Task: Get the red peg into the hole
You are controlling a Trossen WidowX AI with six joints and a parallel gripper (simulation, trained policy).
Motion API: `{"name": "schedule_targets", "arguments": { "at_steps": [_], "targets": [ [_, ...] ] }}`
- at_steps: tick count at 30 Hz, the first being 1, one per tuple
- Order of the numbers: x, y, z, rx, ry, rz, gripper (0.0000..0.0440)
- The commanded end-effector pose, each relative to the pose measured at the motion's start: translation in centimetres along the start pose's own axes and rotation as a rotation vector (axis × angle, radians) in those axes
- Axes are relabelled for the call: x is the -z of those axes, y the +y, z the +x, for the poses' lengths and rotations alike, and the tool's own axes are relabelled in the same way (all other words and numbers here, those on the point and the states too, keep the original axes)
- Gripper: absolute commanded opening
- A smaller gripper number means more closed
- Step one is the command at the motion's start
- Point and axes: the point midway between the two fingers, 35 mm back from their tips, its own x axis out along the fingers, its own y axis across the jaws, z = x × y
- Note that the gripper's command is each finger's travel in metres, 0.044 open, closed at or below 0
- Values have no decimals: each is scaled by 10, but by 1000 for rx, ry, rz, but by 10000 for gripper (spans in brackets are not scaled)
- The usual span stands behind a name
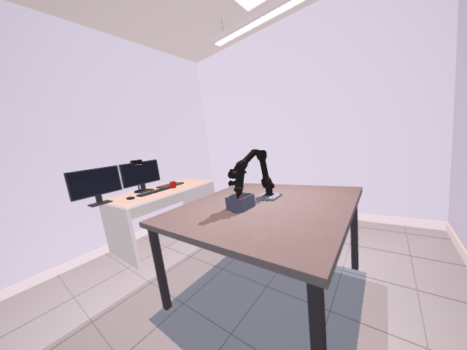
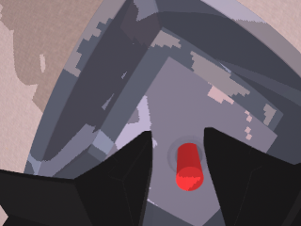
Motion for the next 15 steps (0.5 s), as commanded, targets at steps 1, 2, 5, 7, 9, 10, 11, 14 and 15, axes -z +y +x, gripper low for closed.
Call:
{"name": "schedule_targets", "arguments": {
  "at_steps": [1, 2, 5, 7, 9, 10, 11, 14, 15],
  "targets": [
    [-6, 3, 1, 4, 7, -15, 133],
    [-8, 4, 2, 4, 8, -19, 132],
    [-14, 6, 3, 8, 13, -29, 128],
    [-18, 7, 3, 11, 16, -34, 125],
    [-22, 8, 4, 15, 20, -39, 122],
    [-24, 8, 5, 17, 22, -41, 120],
    [-26, 8, 6, 19, 24, -43, 119],
    [-31, 7, 8, 26, 32, -49, 116],
    [-33, 7, 9, 28, 34, -50, 115]
  ]
}}
